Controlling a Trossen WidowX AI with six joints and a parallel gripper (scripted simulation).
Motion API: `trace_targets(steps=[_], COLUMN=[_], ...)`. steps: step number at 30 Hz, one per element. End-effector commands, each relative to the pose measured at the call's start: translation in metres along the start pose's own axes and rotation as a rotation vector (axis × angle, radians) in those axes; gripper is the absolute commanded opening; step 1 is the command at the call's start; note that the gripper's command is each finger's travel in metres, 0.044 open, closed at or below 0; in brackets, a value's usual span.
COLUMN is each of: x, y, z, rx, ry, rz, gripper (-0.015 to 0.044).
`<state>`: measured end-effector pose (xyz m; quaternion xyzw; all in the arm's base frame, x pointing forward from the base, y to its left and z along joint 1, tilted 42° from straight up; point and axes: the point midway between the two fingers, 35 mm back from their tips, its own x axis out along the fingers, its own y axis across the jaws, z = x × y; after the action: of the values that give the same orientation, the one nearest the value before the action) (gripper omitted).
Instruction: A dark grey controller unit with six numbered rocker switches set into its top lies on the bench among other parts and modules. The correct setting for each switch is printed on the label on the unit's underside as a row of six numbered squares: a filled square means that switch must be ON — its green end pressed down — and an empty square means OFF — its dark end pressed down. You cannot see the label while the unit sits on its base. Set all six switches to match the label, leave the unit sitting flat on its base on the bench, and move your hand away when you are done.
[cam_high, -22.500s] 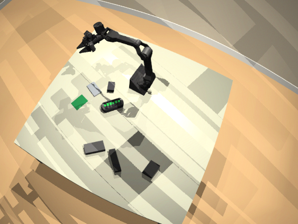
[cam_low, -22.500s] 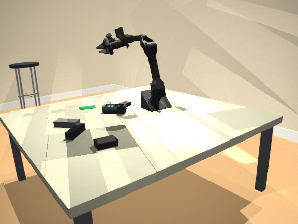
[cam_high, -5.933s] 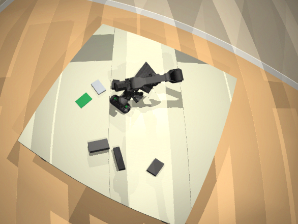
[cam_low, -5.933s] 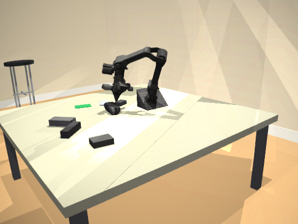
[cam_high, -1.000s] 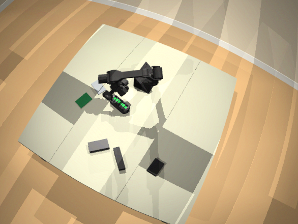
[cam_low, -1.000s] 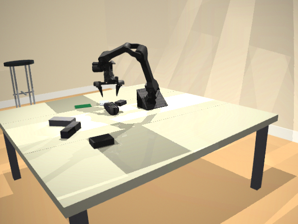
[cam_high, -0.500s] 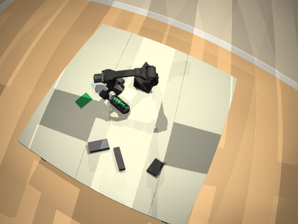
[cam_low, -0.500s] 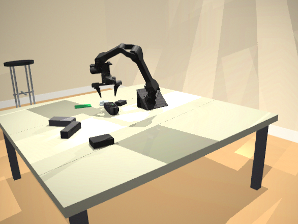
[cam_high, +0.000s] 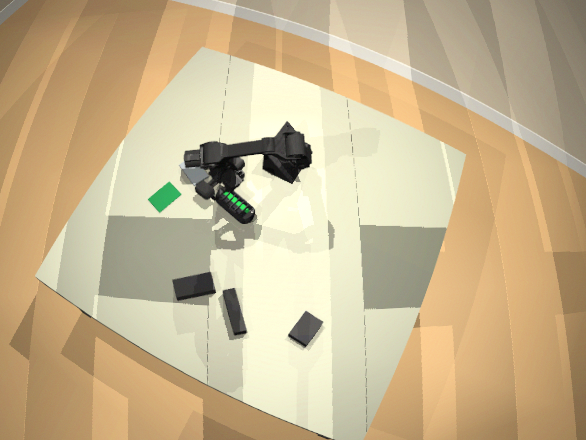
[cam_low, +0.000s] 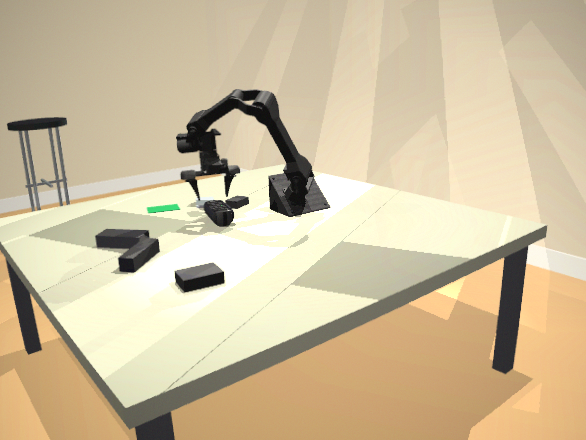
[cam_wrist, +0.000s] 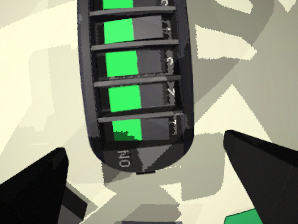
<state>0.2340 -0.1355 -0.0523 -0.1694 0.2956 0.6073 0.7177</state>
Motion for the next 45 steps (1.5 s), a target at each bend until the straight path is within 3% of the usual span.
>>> trace_targets(steps=[1, 14, 18, 20, 45], x=[0.008, 0.026, 0.026, 0.026, 0.019], y=[0.0, 0.001, 0.001, 0.001, 0.001], z=[-0.001, -0.003, -0.003, -0.003, 0.001], rx=[0.004, 0.004, 0.004, 0.004, 0.004], ry=[-0.004, -0.005, -0.005, -0.005, -0.002], rz=[0.001, 0.001, 0.001, 0.001, 0.001], gripper=[0.044, 0.044, 0.0335, 0.0326, 0.0335])
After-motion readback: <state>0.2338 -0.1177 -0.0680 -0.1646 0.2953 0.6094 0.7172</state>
